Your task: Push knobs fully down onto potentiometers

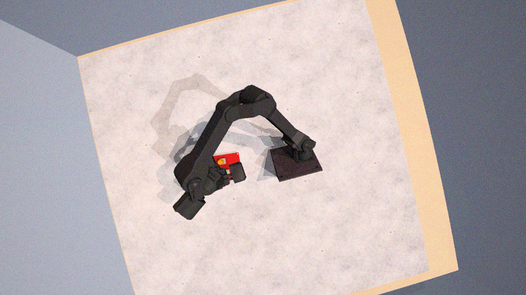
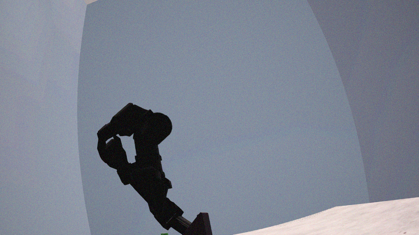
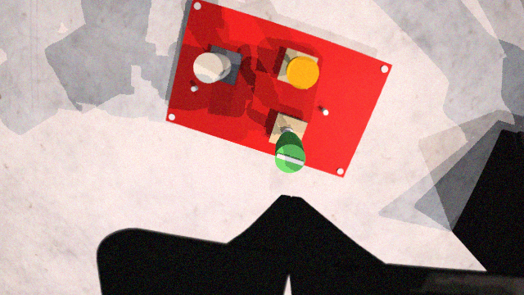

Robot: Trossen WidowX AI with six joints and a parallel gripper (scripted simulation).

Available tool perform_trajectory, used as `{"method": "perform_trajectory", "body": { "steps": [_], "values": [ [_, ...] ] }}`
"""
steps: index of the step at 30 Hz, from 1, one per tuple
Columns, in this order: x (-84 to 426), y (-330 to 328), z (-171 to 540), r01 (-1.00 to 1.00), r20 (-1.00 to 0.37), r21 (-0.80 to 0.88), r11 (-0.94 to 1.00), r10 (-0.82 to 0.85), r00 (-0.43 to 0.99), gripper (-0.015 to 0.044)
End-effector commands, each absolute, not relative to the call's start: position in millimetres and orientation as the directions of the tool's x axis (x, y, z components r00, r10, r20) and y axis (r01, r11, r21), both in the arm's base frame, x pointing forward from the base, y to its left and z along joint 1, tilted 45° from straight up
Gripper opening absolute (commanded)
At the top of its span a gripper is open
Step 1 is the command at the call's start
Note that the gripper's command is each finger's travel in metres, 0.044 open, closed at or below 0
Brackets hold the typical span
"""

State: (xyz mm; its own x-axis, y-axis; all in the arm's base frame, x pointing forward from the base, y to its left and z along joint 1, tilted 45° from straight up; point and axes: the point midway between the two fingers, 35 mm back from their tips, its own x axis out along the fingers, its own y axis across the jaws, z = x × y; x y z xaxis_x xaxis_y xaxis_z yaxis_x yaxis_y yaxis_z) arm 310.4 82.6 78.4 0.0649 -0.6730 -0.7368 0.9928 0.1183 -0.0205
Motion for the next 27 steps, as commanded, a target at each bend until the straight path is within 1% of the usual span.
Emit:
{"method": "perform_trajectory", "body": {
  "steps": [1, 6, 27],
  "values": [
    [309.2, 78.4, 74.0, 0.992, -0.714, -0.041, 0.117, -0.698, 0.053, 0.0000],
    [310.3, 64.4, 59.9, 0.992, -0.713, -0.040, 0.117, -0.699, 0.053, 0.0000],
    [311.4, 49.6, 45.0, 0.992, -0.713, -0.040, 0.117, -0.699, 0.054, 0.0000]
  ]
}}
